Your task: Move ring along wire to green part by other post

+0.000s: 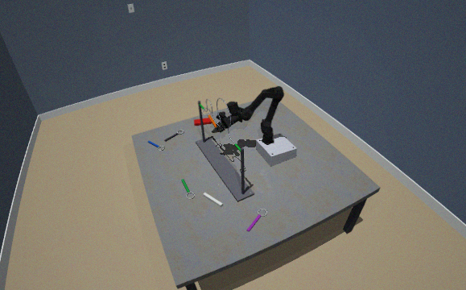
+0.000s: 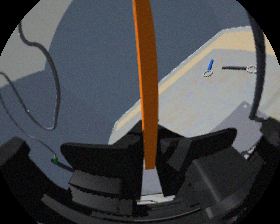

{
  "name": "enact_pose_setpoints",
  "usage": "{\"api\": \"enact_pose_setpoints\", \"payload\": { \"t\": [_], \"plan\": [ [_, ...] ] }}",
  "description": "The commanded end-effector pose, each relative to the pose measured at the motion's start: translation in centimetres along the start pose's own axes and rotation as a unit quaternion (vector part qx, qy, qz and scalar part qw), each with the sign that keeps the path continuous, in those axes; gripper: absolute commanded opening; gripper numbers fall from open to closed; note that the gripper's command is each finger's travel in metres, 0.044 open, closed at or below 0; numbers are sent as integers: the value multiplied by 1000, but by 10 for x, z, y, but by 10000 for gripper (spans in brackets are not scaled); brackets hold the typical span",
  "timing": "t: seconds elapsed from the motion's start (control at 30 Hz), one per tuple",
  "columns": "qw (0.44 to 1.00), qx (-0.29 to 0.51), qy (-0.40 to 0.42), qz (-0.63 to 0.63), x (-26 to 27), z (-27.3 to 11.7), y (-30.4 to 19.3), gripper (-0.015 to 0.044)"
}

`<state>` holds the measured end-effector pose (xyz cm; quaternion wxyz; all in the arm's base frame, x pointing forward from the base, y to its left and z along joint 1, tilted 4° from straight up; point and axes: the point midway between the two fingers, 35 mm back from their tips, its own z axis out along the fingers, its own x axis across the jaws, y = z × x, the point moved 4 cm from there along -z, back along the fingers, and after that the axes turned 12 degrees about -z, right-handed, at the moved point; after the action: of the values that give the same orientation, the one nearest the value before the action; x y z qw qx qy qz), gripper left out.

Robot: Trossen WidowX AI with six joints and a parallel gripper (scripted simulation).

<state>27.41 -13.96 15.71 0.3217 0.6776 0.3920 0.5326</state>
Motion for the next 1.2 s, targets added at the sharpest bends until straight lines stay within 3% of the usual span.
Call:
{"api": "enact_pose_setpoints", "payload": {
  "t": [0.0, 0.67, 1.17],
  "plan": [
    [999, 17, 15, 31, 12, -7, 8, -150],
    [969, 124, 101, 189, 50, -40, 40, -150],
    [944, 121, 133, 276, 68, -44, 57, -150]
  ]
}}
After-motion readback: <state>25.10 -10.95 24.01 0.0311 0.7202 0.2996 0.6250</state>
